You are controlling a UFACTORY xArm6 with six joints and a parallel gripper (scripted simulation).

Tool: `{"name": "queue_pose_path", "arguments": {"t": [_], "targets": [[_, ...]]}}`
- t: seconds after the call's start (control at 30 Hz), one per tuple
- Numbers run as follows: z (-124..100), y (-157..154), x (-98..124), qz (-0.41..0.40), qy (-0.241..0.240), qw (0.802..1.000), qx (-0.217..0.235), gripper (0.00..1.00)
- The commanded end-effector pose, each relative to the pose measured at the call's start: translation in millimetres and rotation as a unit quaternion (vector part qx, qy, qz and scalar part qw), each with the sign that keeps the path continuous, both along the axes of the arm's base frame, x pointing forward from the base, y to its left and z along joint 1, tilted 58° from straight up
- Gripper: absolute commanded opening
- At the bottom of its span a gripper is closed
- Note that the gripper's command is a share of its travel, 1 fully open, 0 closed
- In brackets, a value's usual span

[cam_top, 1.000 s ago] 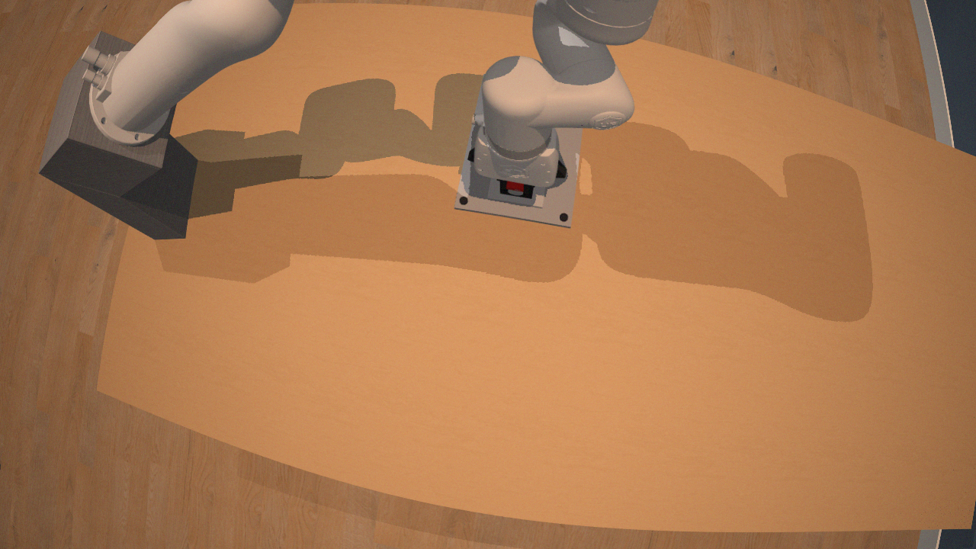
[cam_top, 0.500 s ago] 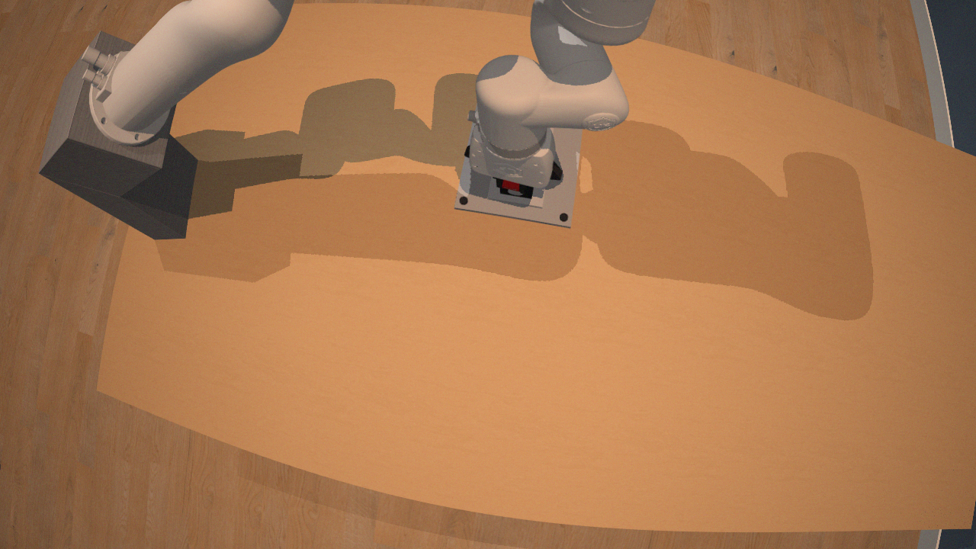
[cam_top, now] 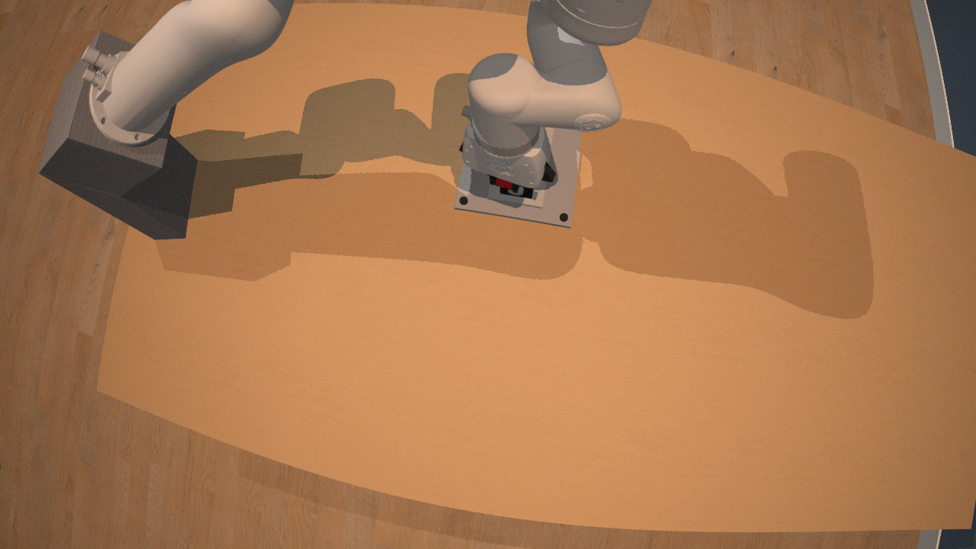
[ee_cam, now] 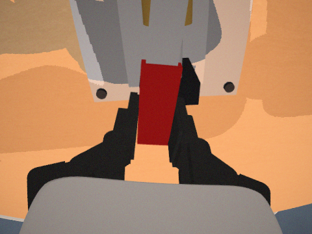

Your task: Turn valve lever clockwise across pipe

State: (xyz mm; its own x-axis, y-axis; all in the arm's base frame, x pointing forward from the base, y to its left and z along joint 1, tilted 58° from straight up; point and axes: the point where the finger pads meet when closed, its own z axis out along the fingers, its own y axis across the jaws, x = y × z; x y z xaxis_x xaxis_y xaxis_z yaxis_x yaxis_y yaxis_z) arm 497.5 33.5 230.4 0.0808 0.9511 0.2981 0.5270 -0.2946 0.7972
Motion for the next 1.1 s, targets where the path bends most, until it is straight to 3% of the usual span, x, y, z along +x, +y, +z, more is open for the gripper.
{"name": "queue_pose_path", "arguments": {"t": [0.0, 1.07], "targets": [[-4.2, 1.4, -3.2, -0.006, 0.005, 1.000, 0.010, 0.00], [-16.8, 8.1, -11.9, -0.055, 0.014, 0.994, 0.089, 0.00]]}}
